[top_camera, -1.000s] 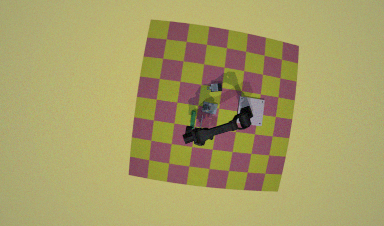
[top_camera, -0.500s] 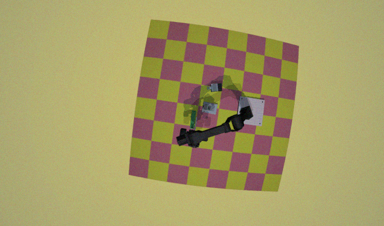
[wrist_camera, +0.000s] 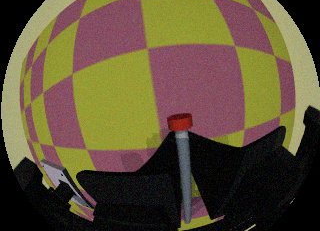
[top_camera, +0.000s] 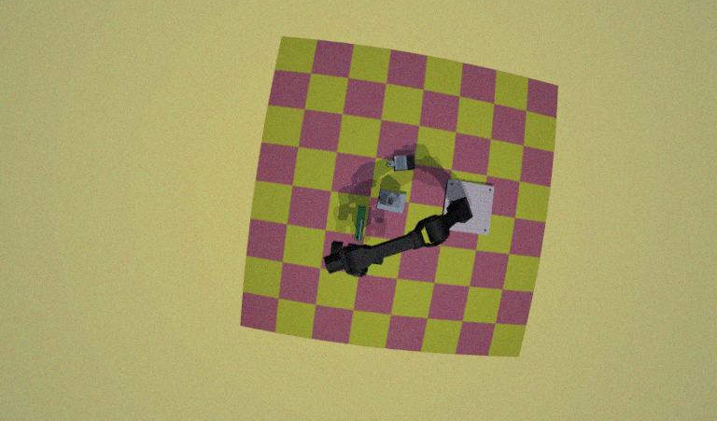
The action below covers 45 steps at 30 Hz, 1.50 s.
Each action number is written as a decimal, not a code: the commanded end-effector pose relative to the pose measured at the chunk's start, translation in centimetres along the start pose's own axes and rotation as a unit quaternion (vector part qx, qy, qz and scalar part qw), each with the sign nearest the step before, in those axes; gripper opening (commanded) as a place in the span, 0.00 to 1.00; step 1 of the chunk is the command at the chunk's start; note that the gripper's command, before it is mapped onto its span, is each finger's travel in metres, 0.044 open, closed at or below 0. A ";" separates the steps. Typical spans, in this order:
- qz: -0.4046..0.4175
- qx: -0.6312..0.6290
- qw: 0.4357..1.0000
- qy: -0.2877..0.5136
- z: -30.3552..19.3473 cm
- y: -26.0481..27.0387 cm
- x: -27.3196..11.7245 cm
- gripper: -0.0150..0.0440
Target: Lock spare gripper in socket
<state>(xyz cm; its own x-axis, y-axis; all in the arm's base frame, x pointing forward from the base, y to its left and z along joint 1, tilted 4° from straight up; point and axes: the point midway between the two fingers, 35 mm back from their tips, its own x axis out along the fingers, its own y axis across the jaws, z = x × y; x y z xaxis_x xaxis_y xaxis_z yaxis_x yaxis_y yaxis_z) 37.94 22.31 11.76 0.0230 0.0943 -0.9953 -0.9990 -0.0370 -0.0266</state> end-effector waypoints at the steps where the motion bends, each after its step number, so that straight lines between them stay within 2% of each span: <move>1: 0.001 -0.002 1.000 0.000 -0.1 0.0 0.6 0.25; 45: 0.002 -0.003 1.000 0.001 -0.8 -0.4 6.3 0.25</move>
<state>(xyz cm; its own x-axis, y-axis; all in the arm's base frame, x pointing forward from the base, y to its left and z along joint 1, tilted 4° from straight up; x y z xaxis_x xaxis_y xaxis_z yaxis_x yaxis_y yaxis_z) 38.43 22.14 5.48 0.0165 0.0902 -0.9958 -0.9991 -0.0385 -0.0200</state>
